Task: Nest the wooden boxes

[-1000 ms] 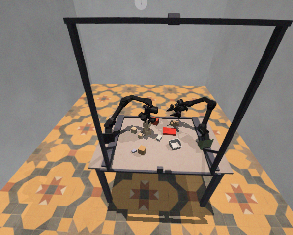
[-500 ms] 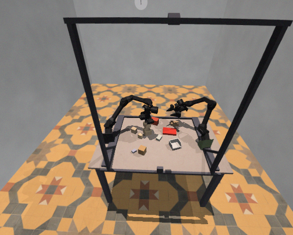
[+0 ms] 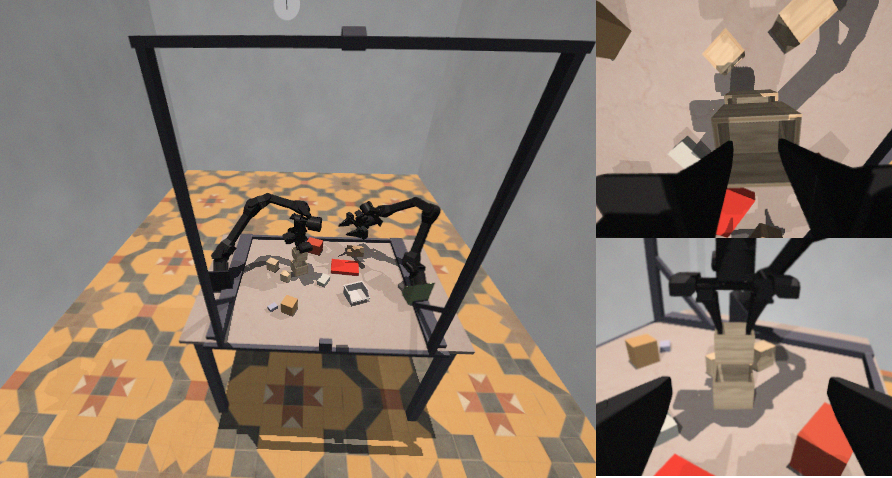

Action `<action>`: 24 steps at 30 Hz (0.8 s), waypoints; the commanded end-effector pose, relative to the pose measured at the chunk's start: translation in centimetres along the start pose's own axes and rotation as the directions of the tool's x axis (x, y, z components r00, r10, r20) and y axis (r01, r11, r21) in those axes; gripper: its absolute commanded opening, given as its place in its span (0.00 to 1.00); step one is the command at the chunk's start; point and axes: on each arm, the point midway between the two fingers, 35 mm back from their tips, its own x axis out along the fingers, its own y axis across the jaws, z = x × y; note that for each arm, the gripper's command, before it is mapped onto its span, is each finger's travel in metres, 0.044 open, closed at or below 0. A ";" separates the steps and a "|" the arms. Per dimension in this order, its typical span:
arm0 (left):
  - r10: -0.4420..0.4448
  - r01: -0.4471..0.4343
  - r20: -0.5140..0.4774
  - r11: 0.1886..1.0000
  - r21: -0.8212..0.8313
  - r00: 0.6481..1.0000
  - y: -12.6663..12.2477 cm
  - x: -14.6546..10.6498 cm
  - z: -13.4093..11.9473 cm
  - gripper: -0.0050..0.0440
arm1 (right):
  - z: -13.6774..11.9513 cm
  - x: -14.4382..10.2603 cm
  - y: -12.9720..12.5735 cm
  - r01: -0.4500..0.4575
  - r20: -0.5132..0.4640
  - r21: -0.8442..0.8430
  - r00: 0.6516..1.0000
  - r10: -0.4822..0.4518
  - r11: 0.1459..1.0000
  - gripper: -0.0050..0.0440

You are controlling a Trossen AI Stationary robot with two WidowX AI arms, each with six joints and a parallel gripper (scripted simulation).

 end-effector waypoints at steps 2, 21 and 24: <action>0.010 -0.010 -0.016 1.000 -0.013 1.000 -0.7 -0.1 -0.2 0.65 | 0.7 -0.4 -0.4 0.017 0.006 -0.029 1.000 -0.017 0.999 0.92; 0.010 -0.010 -0.016 1.000 -0.014 1.000 -0.6 1.9 -0.2 0.65 | 0.7 -0.4 -0.4 0.017 0.006 -0.029 1.000 -0.017 0.999 0.92; 0.010 -0.010 -0.016 1.000 -0.014 1.000 -0.6 2.2 -0.2 0.65 | 0.7 -0.4 -0.4 0.017 0.006 -0.029 1.000 -0.017 0.999 0.92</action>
